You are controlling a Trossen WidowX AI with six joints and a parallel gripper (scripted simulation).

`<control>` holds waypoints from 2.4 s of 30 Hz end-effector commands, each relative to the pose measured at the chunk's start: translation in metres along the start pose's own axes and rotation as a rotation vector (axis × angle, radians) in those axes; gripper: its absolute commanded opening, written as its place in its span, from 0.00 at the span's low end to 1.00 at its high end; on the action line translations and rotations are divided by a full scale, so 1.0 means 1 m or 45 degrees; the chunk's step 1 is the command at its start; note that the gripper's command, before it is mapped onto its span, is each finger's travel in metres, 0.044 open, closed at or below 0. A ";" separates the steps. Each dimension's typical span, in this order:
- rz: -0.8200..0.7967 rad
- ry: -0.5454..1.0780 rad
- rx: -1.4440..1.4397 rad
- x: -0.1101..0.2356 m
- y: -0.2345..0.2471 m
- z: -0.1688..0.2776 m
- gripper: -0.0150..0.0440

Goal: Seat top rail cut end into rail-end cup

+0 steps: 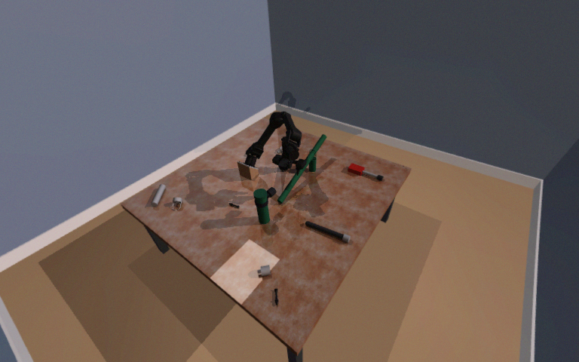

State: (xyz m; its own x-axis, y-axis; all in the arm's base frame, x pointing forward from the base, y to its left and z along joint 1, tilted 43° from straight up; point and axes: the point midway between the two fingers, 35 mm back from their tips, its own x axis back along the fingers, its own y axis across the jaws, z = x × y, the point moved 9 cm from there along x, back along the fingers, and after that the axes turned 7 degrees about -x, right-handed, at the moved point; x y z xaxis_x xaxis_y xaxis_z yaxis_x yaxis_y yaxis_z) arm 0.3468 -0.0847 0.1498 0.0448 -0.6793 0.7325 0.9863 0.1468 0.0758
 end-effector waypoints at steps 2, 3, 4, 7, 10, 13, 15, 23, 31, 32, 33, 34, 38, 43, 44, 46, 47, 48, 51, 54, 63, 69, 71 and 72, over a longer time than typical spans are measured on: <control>0.079 -0.009 -0.184 -0.011 0.005 0.002 1.00; 0.079 -0.009 -0.184 -0.011 0.005 0.002 1.00; 0.079 -0.009 -0.184 -0.011 0.005 0.002 1.00; 0.079 -0.009 -0.184 -0.013 0.005 0.002 1.00; 0.078 -0.009 -0.184 -0.029 0.004 0.002 1.00; 0.078 -0.008 -0.184 -0.046 0.002 0.002 1.00; 0.078 -0.008 -0.184 -0.046 0.002 0.002 1.00; 0.078 -0.008 -0.184 -0.061 0.002 0.002 1.00; 0.078 -0.008 -0.184 -0.071 0.002 0.002 1.00; 0.078 -0.008 -0.184 -0.073 0.002 0.002 1.00; 0.078 -0.008 -0.184 -0.075 0.002 0.002 1.00; 0.078 -0.008 -0.184 -0.076 0.002 0.002 1.00; 0.078 -0.008 -0.184 -0.083 0.001 0.001 1.00; 0.077 -0.008 -0.184 -0.091 0.001 0.001 1.00; 0.077 -0.008 -0.184 -0.093 0.001 0.001 1.00; 0.077 -0.008 -0.184 -0.096 0.001 0.001 1.00; 0.077 -0.008 -0.184 -0.097 0.000 0.002 1.00; 0.077 -0.007 -0.184 -0.099 0.000 0.002 1.00; 0.077 -0.007 -0.184 -0.104 0.000 0.002 1.00; 0.077 -0.006 -0.184 -0.109 -0.001 0.002 1.00; 0.077 -0.004 -0.183 -0.120 -0.002 0.002 1.00; 0.077 -0.005 -0.183 -0.120 -0.002 0.002 0.73; 0.077 -0.005 -0.183 -0.120 -0.002 0.002 0.64; 0.077 -0.005 -0.183 -0.120 -0.002 0.002 0.60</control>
State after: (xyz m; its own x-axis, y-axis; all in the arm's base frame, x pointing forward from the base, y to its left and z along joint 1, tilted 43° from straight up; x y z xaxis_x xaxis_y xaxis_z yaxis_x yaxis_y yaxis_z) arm 0.3388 -0.0024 0.0631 0.1068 -0.6653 0.7389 0.9941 0.0867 -0.0656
